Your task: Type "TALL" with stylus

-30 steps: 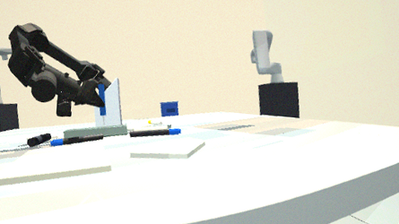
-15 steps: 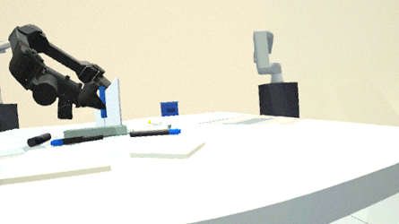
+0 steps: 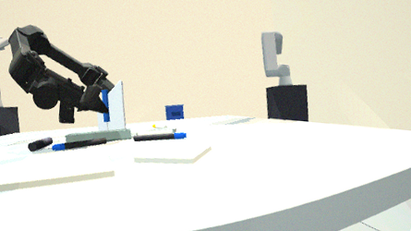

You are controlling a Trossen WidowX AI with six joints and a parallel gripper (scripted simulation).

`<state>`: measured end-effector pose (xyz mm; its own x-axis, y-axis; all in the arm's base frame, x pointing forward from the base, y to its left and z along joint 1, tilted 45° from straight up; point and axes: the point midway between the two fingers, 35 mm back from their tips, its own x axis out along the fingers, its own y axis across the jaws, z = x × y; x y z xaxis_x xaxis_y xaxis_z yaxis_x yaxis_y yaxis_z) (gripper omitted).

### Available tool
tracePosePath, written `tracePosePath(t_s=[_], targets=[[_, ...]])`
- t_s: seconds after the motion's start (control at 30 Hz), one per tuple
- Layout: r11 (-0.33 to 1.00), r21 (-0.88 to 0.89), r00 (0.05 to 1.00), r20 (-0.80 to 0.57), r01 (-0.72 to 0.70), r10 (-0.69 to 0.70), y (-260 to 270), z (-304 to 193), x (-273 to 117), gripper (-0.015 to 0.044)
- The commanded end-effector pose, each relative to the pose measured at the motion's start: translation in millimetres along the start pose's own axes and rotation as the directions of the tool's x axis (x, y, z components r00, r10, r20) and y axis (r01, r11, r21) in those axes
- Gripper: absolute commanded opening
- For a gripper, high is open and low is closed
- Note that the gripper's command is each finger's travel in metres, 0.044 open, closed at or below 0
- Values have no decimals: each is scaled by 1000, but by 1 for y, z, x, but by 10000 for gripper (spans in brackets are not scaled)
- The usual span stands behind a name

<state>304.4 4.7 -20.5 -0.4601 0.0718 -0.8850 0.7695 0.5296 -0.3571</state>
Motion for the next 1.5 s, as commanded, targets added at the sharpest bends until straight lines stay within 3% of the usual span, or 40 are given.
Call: tracePosePath(t_s=[0.0, 1.47], targets=[[1000, -4, 1000, 2, 2, -2, 0, 1, 0, 81], [1000, -3, 1000, 2, 2, -2, 0, 9, 4, 81]])
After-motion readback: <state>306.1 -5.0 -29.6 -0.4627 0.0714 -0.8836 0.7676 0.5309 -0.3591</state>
